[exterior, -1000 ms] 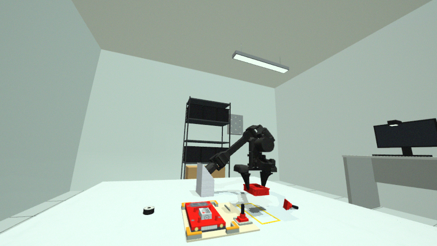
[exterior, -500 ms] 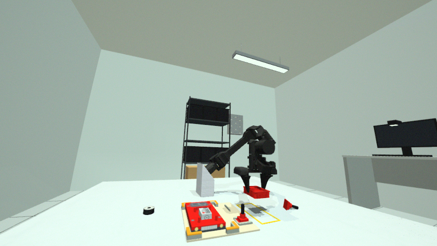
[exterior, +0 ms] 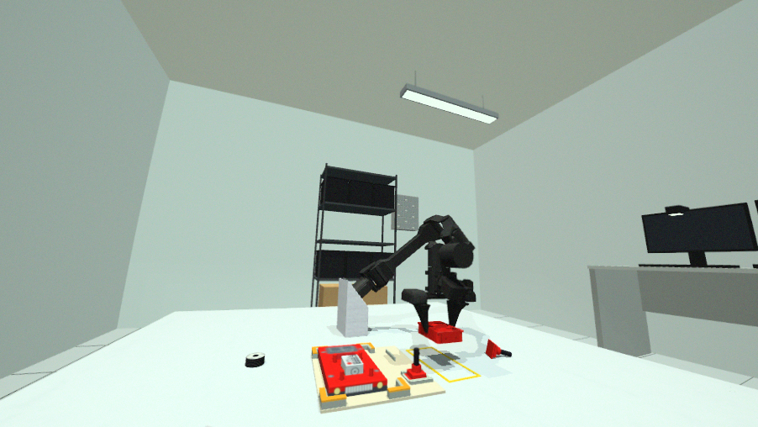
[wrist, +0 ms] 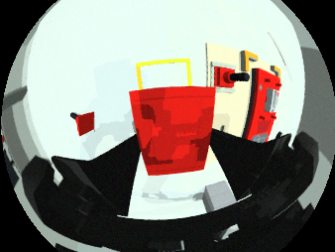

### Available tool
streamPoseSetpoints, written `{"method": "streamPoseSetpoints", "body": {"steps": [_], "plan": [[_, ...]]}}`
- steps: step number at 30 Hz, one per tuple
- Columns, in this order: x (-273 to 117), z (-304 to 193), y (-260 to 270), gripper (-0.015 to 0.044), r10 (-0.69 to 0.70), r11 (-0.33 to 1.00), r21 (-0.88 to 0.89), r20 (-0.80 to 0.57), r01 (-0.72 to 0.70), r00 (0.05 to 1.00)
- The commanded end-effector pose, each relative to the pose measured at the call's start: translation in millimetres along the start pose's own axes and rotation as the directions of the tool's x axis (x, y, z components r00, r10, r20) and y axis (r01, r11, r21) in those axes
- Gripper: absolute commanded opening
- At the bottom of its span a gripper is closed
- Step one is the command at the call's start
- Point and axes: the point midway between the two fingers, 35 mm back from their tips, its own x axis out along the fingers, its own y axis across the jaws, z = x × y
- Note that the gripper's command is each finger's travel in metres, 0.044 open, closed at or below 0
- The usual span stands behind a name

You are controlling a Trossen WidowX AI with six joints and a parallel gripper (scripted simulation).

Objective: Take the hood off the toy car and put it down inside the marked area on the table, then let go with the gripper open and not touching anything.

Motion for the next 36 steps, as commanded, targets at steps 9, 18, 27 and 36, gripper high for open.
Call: {"method": "streamPoseSetpoints", "body": {"steps": [9, 18, 27, 36], "plan": [[8, -1, 0, 0.0000, 0.004, 1.000, 0.005, -0.003, -0.004, 1.000], [14, -2, 0, 0.0000, 0.004, 1.000, 0.005, -0.003, -0.004, 1.000], [20, -2, 0, 0.0000, 0.005, 1.000, 0.005, -0.003, -0.005, 1.000], [25, -3, 1, 0.0000, 0.006, 1.000, 0.005, -0.003, -0.006, 1.000]]}}
